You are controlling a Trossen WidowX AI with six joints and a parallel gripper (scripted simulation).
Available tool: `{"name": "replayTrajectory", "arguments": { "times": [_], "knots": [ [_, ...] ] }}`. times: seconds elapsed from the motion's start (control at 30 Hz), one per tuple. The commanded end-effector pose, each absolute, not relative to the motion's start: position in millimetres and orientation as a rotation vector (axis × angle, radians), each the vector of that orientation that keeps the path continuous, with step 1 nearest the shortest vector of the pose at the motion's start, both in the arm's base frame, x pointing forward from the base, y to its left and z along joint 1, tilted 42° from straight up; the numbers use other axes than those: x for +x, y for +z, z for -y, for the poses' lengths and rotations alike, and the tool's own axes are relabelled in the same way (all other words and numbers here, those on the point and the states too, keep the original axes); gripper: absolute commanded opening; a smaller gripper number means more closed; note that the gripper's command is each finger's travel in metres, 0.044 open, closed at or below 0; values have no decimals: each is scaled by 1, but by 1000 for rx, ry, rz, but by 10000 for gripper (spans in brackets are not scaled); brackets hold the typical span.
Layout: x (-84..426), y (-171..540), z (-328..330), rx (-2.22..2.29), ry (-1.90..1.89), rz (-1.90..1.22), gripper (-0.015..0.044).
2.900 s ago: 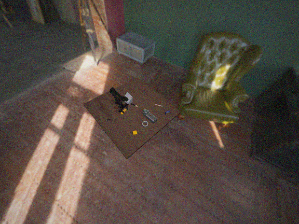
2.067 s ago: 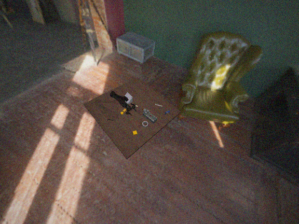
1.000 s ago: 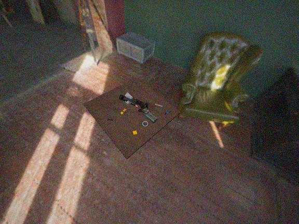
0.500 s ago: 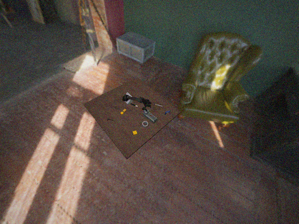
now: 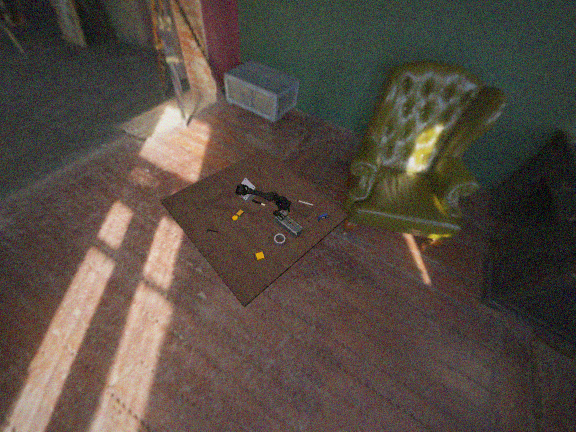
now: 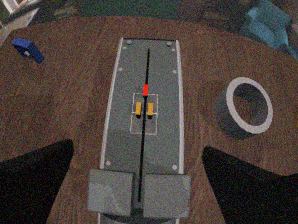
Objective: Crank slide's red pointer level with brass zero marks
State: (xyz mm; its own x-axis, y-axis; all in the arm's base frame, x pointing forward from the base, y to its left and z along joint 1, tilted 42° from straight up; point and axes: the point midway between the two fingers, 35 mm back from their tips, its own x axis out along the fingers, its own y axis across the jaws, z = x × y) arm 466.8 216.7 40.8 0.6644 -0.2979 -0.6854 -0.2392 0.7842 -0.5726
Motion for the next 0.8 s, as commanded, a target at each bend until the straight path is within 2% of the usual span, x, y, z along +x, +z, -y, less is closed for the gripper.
{"name": "replayTrajectory", "arguments": {
  "times": [0.0, 0.33, 0.77],
  "knots": [
    [466, 40, -218, -697, -27, -862, 440],
    [466, 40, -219, -697, -27, -862, 440],
    [454, 77, -250, -696, -32, -856, 440]
  ]
}}
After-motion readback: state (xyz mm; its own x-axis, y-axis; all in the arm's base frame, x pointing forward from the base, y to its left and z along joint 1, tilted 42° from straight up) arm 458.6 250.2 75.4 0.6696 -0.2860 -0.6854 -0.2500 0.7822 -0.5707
